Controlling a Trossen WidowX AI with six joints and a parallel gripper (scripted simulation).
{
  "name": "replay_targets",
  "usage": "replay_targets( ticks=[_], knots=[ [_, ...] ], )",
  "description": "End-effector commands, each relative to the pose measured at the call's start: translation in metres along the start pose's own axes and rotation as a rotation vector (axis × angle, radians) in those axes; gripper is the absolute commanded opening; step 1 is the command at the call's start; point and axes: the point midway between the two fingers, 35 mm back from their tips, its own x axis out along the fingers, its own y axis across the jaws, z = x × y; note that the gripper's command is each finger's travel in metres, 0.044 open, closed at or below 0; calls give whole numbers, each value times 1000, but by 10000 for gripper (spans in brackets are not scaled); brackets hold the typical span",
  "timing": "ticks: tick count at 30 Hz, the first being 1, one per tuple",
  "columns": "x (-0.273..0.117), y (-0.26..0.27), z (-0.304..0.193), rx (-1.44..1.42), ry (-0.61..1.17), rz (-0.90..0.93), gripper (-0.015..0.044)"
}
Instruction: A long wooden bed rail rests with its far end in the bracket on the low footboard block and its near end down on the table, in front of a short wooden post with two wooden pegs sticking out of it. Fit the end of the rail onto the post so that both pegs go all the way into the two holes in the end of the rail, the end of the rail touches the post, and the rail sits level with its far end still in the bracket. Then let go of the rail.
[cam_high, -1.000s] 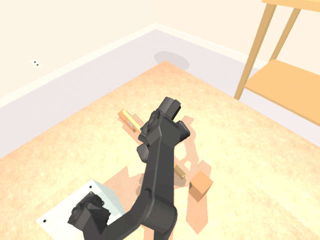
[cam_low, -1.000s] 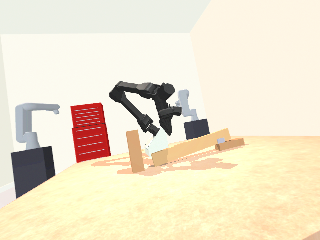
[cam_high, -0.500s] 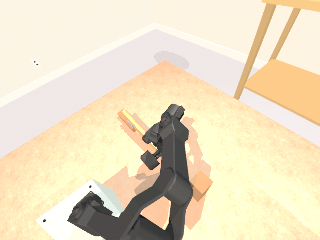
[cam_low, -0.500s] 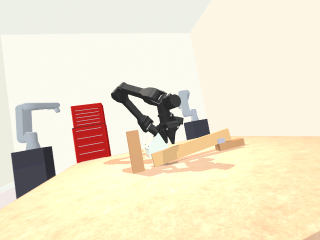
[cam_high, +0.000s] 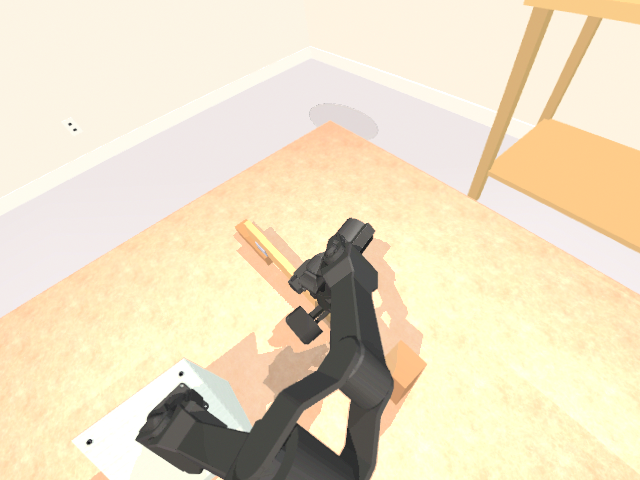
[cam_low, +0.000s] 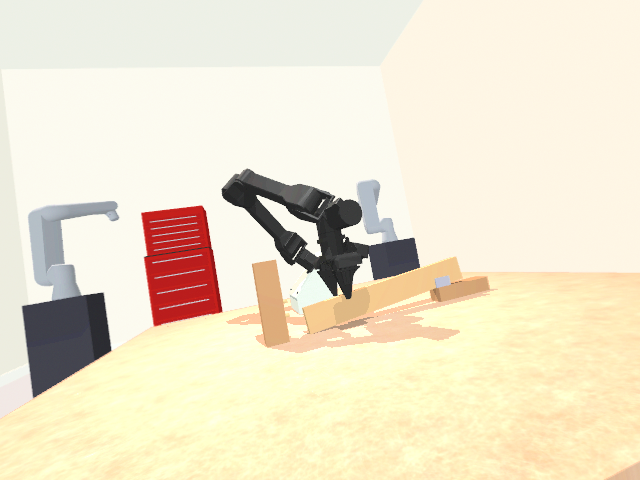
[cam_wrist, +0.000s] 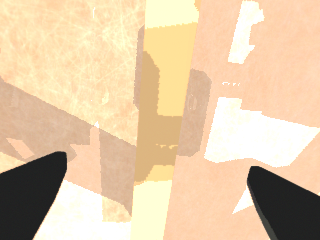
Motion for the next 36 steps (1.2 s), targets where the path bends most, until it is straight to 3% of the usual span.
replay_targets(
  ticks=[1, 26, 36],
  knots=[
    [8, 1, -1, -5, 5, 3, 440],
    [45, 3, -4, -5, 9, 4, 440],
    [45, 3, -4, -5, 9, 4, 177]
  ],
)
